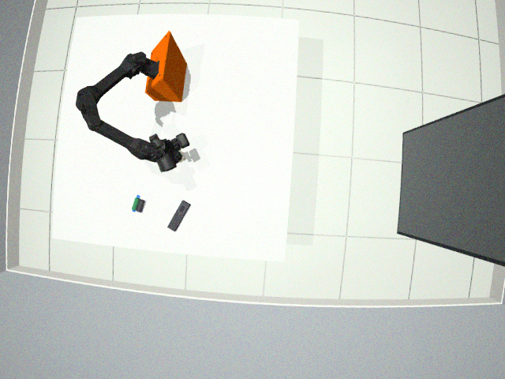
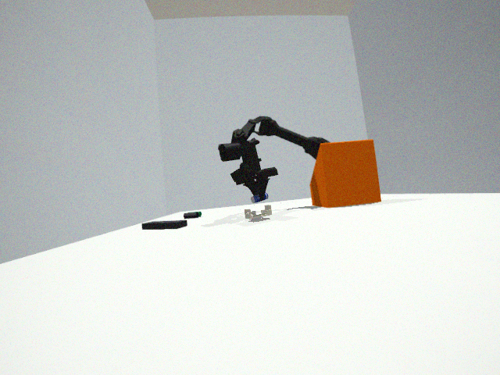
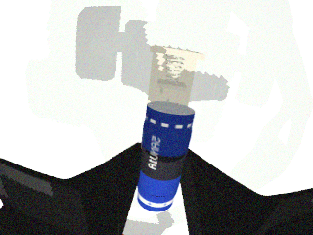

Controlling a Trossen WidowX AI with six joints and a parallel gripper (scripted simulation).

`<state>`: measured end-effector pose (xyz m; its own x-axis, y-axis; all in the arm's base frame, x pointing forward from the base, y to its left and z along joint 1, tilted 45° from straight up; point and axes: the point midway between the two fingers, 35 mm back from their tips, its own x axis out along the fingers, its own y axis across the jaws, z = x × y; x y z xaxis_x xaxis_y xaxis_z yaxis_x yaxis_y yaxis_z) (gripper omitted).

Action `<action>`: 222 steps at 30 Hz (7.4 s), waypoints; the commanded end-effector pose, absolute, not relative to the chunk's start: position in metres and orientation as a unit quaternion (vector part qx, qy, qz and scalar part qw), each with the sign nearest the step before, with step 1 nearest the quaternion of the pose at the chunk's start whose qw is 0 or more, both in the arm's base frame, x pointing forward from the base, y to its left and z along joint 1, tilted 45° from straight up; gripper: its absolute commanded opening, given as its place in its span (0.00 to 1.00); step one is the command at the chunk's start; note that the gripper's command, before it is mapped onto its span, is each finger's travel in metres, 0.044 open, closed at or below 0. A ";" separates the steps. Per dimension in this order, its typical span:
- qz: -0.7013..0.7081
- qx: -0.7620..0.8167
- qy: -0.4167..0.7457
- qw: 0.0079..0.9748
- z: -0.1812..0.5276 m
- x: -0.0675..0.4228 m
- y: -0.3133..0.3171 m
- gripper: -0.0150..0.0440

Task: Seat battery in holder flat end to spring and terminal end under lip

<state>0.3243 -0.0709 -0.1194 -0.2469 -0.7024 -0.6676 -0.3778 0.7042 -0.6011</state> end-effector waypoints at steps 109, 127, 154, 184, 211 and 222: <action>-0.222 -0.305 0.851 0.365 -0.152 0.342 -0.095 0.40; -0.222 -0.302 0.853 0.363 -0.154 0.347 -0.094 0.40; -0.204 -0.301 0.844 0.395 -0.158 0.349 -0.093 0.40; -0.183 -0.303 0.828 0.435 -0.162 0.348 -0.095 0.40; -0.163 -0.308 0.811 0.470 -0.163 0.345 -0.098 0.40; -0.155 -0.311 0.804 0.483 -0.163 0.344 -0.099 0.40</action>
